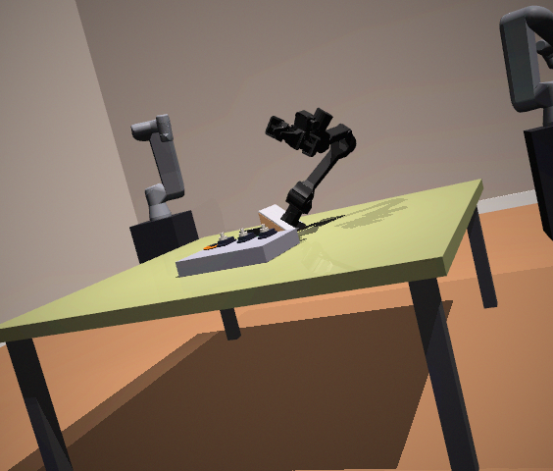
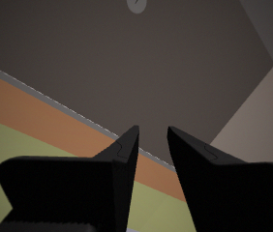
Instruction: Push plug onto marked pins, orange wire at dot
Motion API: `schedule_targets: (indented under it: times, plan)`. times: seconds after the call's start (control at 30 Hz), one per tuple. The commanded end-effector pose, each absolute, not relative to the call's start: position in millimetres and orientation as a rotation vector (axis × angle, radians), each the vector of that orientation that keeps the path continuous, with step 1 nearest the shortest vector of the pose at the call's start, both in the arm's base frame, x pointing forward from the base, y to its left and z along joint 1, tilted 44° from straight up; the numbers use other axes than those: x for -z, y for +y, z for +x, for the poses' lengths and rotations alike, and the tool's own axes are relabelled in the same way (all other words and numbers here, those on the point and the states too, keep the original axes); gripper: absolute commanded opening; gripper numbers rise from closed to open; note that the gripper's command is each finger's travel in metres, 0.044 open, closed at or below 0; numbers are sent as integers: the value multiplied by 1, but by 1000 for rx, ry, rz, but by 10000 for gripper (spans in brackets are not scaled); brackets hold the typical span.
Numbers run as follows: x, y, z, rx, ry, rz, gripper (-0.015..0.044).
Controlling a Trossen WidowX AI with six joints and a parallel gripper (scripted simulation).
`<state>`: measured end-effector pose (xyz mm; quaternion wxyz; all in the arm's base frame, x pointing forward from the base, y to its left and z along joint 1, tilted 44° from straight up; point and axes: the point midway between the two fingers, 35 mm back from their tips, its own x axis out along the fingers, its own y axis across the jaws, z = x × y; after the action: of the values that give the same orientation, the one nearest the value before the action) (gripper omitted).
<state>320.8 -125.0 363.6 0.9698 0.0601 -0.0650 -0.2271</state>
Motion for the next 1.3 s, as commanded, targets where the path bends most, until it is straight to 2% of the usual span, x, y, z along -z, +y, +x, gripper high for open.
schedule_targets:
  times: [0.0, 0.33, 0.5, 0.9, 1.27]
  plan:
    - [-355, -92, 323, 340, -109, 89, 115]
    - [-328, -2, 315, 6, -59, 0, 115]
    - [-317, -9, 330, 13, 23, -20, 115]
    - [-251, -54, 384, 22, 433, -48, 115]
    - [-180, -104, 405, -8, 789, 35, 115]
